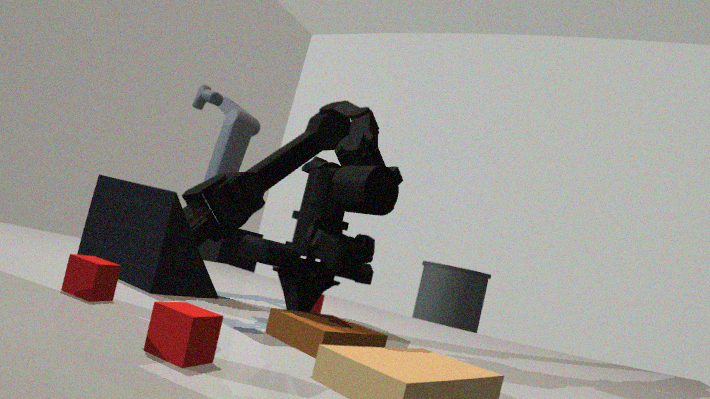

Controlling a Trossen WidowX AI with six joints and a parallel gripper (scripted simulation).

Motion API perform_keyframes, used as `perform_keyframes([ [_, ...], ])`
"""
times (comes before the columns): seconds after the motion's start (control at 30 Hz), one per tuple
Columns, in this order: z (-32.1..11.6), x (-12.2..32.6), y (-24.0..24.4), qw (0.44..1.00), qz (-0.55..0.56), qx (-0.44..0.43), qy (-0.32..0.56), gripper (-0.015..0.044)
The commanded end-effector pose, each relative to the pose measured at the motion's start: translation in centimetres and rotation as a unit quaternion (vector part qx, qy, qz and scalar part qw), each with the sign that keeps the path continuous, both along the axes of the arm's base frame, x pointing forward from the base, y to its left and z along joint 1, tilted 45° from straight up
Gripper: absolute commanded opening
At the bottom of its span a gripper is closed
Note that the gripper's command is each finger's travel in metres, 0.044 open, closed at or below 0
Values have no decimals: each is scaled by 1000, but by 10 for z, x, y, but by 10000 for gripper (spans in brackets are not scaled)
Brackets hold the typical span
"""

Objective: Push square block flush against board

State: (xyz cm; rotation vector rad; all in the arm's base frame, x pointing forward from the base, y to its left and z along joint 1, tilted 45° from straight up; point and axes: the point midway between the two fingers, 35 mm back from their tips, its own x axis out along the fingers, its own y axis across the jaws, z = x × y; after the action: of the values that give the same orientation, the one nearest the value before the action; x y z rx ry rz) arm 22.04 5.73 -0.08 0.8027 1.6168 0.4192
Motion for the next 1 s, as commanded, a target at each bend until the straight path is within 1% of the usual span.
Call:
perform_keyframes([
  [0.0, -2, 6, -1, 1000, -3, 2, 4, 0],
  [0.97, -11, 41, -7, 1000, -3, 2, 3, 0],
])
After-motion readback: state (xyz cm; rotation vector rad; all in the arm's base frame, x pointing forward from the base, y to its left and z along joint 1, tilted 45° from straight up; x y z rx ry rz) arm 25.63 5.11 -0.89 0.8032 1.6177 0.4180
